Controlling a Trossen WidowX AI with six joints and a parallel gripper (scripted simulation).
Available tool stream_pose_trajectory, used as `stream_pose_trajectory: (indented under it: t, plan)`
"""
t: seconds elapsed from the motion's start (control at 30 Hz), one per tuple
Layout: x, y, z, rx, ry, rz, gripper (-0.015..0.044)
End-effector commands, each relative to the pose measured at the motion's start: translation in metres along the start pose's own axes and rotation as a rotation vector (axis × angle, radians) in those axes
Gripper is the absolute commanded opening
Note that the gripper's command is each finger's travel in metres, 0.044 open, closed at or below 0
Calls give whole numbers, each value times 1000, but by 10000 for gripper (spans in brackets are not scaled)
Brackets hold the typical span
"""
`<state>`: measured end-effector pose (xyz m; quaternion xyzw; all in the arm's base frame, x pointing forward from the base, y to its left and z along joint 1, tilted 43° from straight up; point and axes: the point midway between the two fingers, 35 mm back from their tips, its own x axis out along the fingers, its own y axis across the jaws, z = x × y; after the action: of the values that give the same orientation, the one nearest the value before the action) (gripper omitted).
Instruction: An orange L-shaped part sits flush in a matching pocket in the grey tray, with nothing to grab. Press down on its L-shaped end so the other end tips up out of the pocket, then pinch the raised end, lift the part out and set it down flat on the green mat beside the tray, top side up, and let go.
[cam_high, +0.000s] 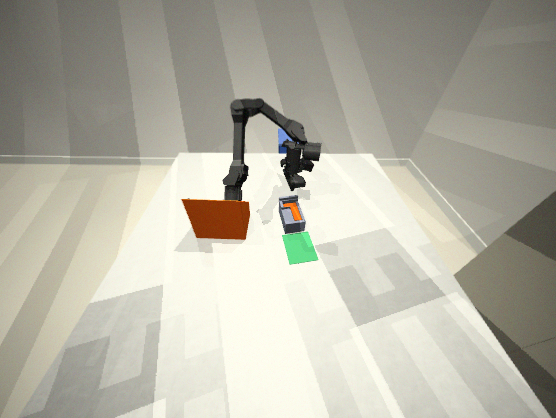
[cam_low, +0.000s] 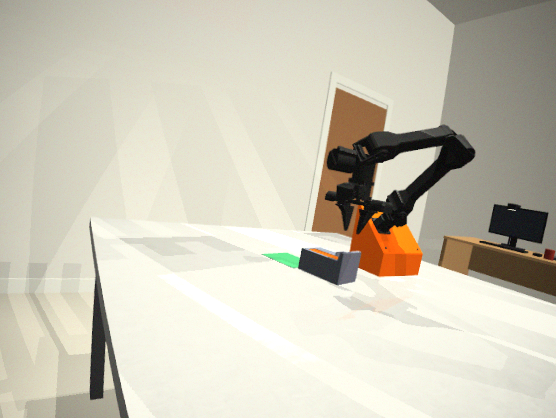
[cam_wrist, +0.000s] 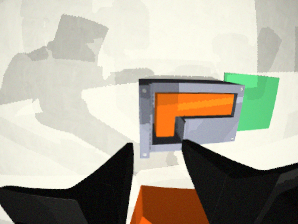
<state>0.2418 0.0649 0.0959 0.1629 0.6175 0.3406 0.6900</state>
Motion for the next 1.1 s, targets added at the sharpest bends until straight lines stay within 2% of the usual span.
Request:
stream_pose_trajectory:
  t: [0.0,0.13,0.33,1.07]
  plan:
    - [-1,3,-2,31,-3,16,180]
    - [14,2,-1,31,-2,13,180]
    - [71,5,-2,31,-4,19,180]
    - [90,5,-2,31,-4,19,180]
